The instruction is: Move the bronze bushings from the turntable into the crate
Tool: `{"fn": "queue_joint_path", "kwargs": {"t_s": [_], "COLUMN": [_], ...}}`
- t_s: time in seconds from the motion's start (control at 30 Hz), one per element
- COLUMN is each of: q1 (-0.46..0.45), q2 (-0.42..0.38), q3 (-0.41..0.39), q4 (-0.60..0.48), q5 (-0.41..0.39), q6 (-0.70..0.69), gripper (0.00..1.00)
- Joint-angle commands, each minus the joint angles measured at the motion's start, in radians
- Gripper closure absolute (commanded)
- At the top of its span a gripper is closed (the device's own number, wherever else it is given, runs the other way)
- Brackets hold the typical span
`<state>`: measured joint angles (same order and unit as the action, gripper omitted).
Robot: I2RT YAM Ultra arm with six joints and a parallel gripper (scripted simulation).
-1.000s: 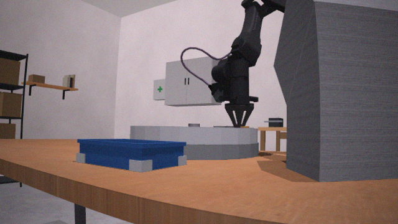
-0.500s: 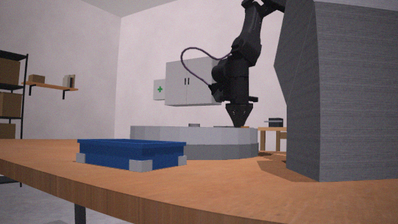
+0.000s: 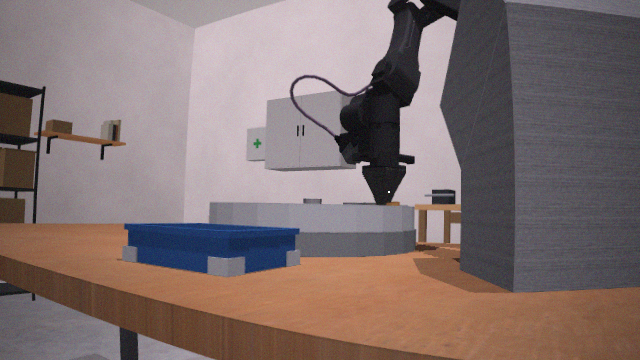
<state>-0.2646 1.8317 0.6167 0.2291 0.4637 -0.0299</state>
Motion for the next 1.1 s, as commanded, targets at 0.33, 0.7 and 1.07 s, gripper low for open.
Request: {"fn": "queue_joint_path", "kwargs": {"t_s": [0.33,0.7,1.07], "q1": [-0.004,-0.004,0.008], "q2": [0.000,0.000,-0.029], "q3": [0.016,0.016,0.002], "q4": [0.019,0.019,0.001], "q5": [0.023,0.023,0.024], "q6": [-0.006,-0.006,0.002], "gripper": [1.00,1.00,1.00]}}
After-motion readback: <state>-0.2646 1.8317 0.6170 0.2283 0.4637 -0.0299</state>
